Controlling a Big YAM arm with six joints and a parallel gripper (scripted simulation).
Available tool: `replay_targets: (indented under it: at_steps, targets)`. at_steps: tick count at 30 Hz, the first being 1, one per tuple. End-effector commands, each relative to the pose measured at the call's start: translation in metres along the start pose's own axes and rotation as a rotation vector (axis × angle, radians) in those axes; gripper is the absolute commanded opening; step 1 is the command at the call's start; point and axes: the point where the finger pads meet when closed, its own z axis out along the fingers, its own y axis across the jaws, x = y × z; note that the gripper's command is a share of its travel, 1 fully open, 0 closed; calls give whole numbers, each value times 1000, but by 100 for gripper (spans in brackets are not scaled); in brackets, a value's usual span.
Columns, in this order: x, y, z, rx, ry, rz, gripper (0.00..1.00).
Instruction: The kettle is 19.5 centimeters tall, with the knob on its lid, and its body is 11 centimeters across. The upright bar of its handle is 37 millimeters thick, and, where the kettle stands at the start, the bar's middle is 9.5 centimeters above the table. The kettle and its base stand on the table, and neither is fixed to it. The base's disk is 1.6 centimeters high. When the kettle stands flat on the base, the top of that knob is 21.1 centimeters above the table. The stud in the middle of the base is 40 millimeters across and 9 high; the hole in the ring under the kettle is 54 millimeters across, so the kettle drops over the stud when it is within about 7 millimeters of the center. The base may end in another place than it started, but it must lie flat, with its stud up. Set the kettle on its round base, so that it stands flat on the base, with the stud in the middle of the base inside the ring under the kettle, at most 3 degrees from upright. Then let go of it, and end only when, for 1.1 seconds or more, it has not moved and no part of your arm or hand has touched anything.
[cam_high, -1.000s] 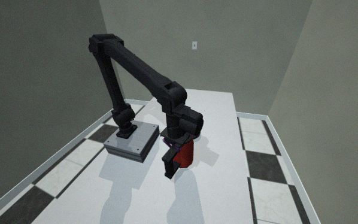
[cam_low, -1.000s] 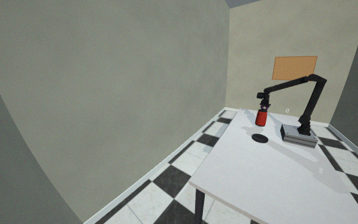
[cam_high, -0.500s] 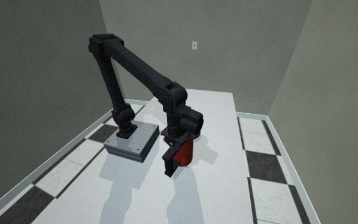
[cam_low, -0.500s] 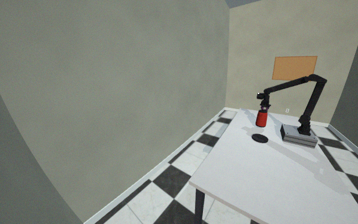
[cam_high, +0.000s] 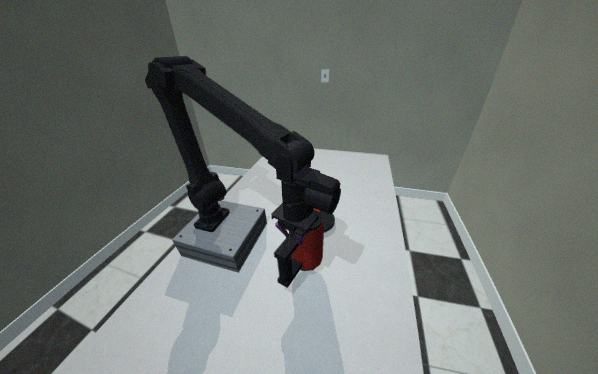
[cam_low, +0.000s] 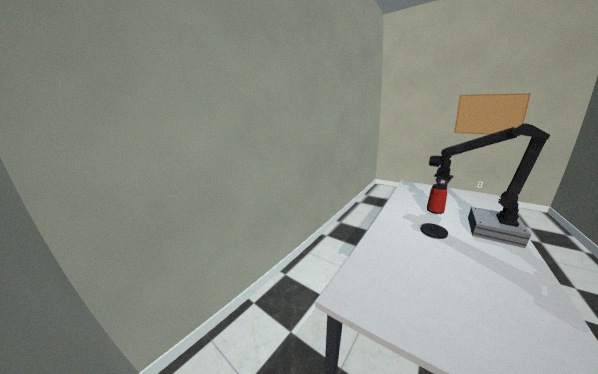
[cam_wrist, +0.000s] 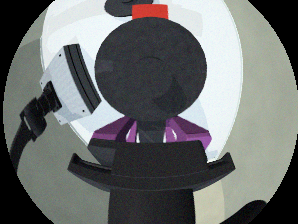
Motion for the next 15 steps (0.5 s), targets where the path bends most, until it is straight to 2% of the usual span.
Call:
replay_targets:
  at_steps: [1,2,3,6,9,10,15]
  targets:
    - [-8,-4,-20,53,-6,10,0]
    - [-11,-24,-41,108,-8,9,0]
    - [-13,-23,-41,108,-9,9,0]
    - [-20,0,-19,52,-7,10,0]
    - [-28,3,-19,52,-7,10,0]
    - [-32,-1,-24,65,-8,10,0]
    - [-47,10,-19,50,-9,10,0]
